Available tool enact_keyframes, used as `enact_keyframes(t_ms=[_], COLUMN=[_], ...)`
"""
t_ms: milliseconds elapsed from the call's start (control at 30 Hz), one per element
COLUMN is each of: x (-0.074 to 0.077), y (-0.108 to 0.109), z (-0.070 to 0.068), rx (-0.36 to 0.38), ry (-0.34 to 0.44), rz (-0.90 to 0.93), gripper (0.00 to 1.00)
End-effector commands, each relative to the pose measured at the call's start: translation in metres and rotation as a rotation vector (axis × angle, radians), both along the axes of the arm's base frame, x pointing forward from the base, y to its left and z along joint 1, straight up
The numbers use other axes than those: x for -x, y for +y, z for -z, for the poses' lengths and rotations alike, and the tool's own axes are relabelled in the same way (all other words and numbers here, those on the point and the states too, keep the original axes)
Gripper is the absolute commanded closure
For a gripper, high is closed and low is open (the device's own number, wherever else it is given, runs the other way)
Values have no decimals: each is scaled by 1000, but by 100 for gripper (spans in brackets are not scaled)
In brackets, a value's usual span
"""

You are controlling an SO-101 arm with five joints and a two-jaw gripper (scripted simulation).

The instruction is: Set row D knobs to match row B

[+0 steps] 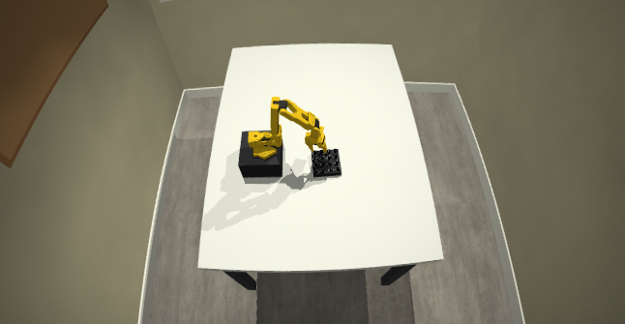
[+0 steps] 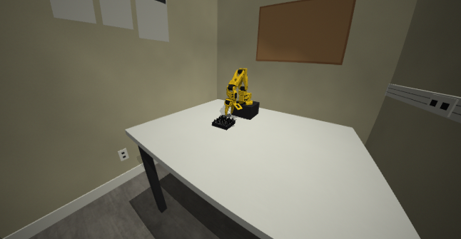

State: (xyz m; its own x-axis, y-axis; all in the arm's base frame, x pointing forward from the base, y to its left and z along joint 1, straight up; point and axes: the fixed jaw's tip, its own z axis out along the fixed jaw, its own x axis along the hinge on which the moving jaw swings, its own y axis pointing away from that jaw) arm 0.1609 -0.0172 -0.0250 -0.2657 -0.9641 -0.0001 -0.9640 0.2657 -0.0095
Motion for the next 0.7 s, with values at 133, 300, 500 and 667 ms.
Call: enact_keyframes(t_ms=[133,300,500,667], x=[0,-1,-2,-3], y=[2,2,3,3], z=[0,0,0,0], rx=[-1,0,1,2], ry=[9,9,9,9], rz=[-372,-505,-761,-961], gripper=[77,78,81,83])
